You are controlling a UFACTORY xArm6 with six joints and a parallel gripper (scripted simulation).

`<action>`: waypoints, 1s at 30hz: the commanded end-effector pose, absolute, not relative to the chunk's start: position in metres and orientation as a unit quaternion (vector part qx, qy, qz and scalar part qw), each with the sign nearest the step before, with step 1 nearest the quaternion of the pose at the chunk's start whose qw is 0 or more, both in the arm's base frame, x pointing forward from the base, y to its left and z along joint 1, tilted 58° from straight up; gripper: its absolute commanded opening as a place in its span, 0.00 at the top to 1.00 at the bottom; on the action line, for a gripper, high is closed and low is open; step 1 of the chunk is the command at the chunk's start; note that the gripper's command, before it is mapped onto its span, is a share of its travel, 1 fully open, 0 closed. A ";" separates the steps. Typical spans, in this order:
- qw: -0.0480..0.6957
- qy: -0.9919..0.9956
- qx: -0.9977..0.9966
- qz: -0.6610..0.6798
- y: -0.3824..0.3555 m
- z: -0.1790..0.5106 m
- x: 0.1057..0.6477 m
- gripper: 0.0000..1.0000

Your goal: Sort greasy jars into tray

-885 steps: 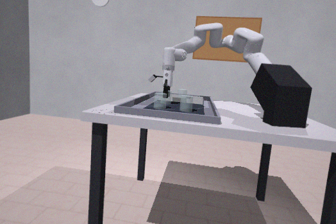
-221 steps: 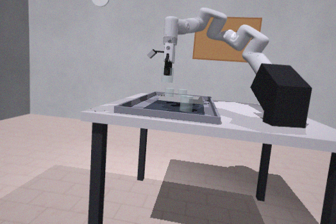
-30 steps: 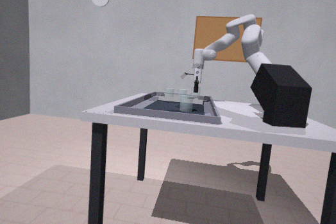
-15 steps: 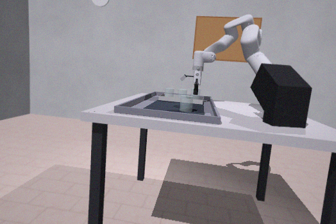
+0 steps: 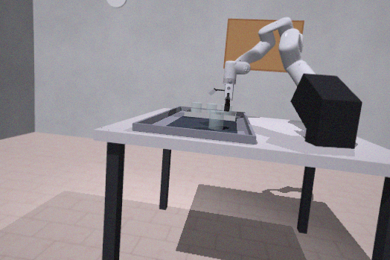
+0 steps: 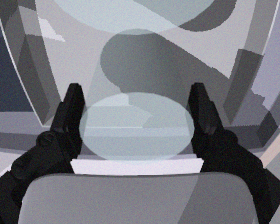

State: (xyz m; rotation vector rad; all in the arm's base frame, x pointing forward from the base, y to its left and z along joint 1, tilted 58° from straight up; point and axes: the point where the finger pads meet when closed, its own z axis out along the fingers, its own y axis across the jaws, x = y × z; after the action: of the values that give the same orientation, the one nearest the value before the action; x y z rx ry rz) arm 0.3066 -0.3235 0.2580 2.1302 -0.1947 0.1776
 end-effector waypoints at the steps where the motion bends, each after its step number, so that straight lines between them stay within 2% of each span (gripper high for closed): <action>1: 0.478 -0.080 0.872 0.074 -0.323 0.259 0.307 0.00; 11: 0.478 -0.080 0.872 0.074 -0.323 0.259 0.307 0.00; 30: 0.478 -0.080 0.872 0.074 -0.268 0.294 0.304 0.00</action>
State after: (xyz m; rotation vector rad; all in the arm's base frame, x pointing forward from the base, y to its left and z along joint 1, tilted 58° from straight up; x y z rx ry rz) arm 0.3040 -0.2778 0.2868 2.1311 -0.1937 0.1786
